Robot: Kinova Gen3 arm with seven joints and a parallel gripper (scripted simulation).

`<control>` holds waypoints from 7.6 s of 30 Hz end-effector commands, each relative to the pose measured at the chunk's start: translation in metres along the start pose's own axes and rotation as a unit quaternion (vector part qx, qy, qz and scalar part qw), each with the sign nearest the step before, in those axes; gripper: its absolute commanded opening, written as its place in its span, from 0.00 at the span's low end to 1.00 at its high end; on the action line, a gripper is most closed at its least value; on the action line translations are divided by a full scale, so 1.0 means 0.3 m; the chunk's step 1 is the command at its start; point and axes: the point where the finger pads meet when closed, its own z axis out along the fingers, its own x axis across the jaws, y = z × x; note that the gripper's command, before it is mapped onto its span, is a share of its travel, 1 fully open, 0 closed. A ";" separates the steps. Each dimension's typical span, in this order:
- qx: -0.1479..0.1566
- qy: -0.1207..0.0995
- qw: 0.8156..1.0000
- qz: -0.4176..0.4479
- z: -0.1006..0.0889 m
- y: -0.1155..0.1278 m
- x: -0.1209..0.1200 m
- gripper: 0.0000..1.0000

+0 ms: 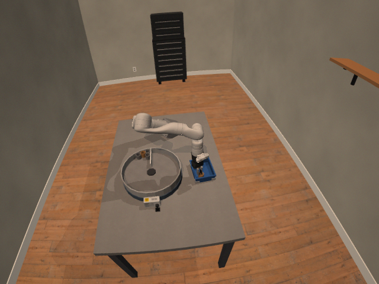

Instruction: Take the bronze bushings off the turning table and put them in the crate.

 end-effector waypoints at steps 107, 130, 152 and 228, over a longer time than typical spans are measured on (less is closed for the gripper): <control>0.002 -0.001 1.000 0.000 -0.393 -0.001 -0.001 0.47; 0.001 0.000 0.995 -0.103 -0.375 0.207 0.158 0.45; 0.001 0.000 0.975 -0.220 -0.355 0.445 0.341 0.45; -0.001 0.001 0.868 -0.496 -0.308 1.038 0.799 0.45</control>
